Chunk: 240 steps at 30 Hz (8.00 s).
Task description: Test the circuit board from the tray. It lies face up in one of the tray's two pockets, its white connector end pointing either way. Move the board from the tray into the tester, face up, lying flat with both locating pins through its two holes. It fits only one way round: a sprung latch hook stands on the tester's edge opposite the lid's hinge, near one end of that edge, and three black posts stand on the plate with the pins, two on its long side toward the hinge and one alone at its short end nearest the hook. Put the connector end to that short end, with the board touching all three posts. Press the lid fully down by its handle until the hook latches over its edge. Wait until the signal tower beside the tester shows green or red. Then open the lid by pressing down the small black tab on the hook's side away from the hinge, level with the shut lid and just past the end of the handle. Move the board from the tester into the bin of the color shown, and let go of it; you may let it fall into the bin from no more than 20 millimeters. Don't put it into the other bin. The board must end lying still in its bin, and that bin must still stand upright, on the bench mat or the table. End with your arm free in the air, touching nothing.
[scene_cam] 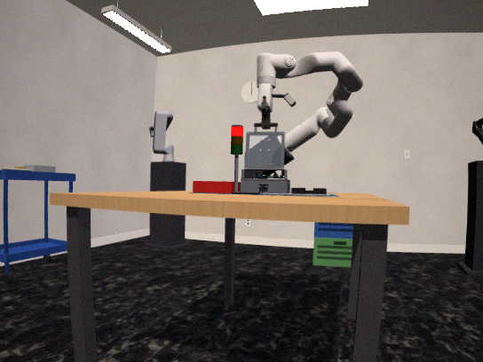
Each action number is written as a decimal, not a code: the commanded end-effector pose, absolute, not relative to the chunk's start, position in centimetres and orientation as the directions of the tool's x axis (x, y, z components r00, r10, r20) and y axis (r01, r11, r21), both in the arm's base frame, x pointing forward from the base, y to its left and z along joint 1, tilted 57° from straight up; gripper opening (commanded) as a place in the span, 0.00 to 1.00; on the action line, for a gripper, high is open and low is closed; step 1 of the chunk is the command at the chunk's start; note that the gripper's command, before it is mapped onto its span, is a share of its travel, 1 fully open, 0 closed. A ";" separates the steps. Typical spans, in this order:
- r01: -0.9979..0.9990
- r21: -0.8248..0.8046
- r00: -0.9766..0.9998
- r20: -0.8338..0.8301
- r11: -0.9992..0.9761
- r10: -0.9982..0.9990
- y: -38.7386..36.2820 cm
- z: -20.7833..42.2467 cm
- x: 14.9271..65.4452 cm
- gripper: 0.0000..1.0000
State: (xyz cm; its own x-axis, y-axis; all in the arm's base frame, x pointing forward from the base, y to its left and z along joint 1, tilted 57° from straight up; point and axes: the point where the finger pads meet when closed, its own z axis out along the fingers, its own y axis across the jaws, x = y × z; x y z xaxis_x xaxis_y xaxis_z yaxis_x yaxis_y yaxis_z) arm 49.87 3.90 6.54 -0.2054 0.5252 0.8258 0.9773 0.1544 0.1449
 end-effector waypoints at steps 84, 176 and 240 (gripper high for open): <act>0.977 0.147 -0.206 0.825 0.153 0.527 4.7 7.4 55.7 0.51; 0.977 0.147 -0.206 0.825 0.153 0.527 -1.9 8.7 44.1 1.00; 0.977 0.147 -0.206 0.825 0.153 0.527 14.6 -2.3 42.0 1.00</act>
State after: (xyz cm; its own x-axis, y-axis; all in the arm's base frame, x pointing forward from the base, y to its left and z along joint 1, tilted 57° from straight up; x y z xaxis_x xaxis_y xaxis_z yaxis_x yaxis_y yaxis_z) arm 41.85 14.37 -2.14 -0.2048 0.5257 0.8256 0.9774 0.1547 0.1439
